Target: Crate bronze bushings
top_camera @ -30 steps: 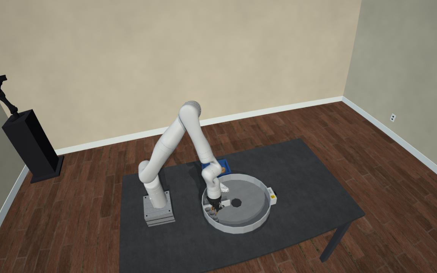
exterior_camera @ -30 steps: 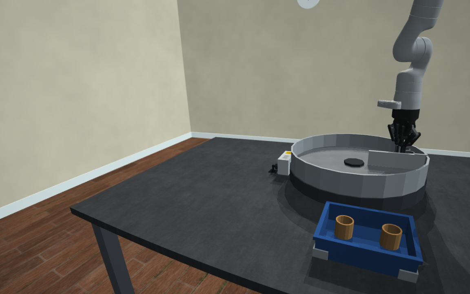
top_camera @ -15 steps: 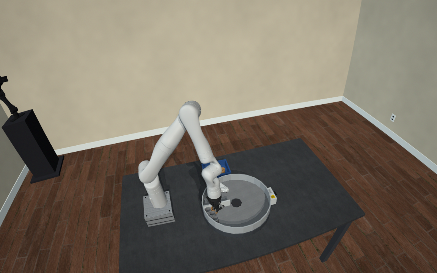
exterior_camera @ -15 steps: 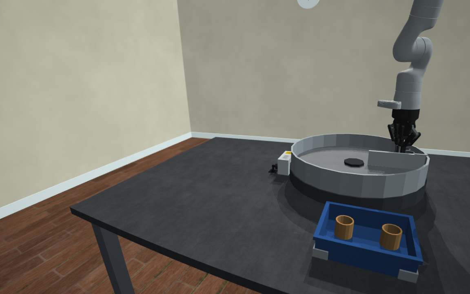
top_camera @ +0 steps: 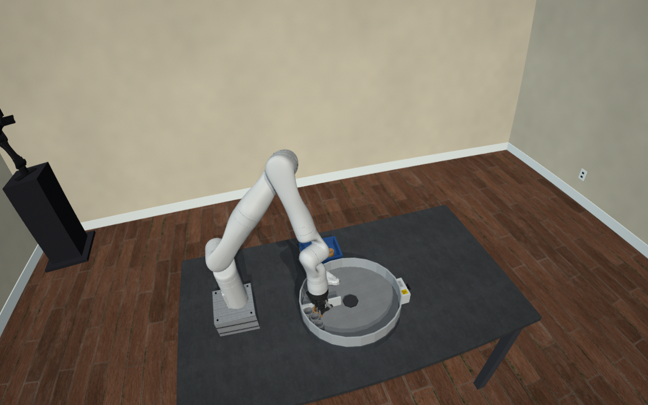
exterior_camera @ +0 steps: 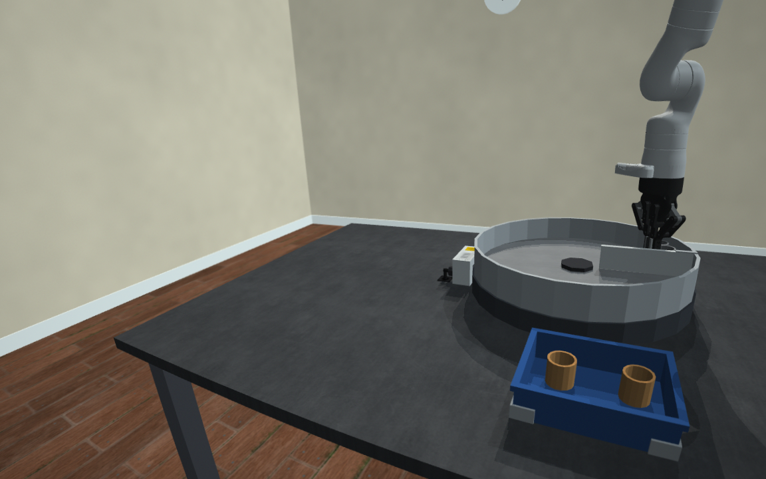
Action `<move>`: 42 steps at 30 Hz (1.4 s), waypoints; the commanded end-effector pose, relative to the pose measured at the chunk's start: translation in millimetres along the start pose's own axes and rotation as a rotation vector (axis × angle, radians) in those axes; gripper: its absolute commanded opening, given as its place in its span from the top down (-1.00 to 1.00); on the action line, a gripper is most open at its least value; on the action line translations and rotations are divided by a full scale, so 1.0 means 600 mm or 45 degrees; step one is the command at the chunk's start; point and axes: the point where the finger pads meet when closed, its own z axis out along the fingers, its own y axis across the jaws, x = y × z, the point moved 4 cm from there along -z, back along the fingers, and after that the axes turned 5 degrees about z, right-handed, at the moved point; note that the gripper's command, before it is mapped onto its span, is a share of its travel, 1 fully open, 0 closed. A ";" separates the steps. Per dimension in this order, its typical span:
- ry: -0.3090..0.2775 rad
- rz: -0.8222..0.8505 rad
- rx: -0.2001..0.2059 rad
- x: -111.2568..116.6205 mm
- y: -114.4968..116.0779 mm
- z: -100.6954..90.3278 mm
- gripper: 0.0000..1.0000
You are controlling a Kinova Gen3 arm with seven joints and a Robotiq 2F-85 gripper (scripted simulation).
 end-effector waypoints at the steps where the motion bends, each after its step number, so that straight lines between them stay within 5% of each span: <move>1: 0.001 0.000 0.002 0.001 0.003 -0.001 1.00; 42: 0.000 -0.001 0.005 0.001 0.005 -0.026 1.00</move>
